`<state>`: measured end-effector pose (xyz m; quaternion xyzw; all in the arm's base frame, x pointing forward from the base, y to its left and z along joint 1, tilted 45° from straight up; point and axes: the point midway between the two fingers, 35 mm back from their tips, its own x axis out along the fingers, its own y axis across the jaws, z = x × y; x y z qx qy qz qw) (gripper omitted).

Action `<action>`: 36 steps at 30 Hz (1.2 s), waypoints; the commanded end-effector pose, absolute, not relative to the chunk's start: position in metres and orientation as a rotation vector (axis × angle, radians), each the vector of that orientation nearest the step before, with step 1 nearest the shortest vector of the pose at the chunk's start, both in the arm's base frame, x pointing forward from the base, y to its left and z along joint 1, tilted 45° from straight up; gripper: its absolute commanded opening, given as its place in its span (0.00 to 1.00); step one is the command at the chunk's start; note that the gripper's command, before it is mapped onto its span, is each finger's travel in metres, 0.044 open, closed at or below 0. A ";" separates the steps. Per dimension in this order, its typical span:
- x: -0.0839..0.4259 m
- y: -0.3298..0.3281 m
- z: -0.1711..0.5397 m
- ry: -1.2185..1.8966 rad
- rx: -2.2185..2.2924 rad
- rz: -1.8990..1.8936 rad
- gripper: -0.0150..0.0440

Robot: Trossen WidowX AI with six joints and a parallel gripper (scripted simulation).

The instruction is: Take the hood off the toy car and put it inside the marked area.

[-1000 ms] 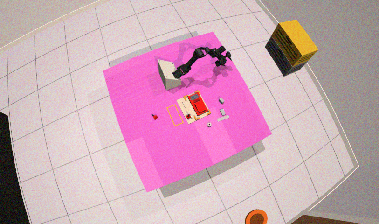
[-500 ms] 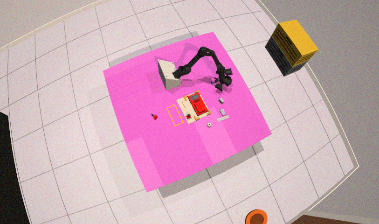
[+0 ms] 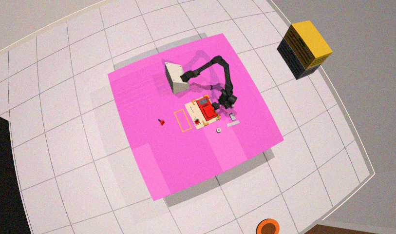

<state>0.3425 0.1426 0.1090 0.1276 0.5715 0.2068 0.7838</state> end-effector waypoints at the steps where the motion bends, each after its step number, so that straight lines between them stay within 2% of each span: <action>1: 0.343 0.100 0.096 1.324 0.365 0.475 1.00; 9: 0.334 0.026 0.085 1.381 0.658 0.545 1.00; 36: 0.337 0.039 0.070 1.381 0.657 0.544 1.00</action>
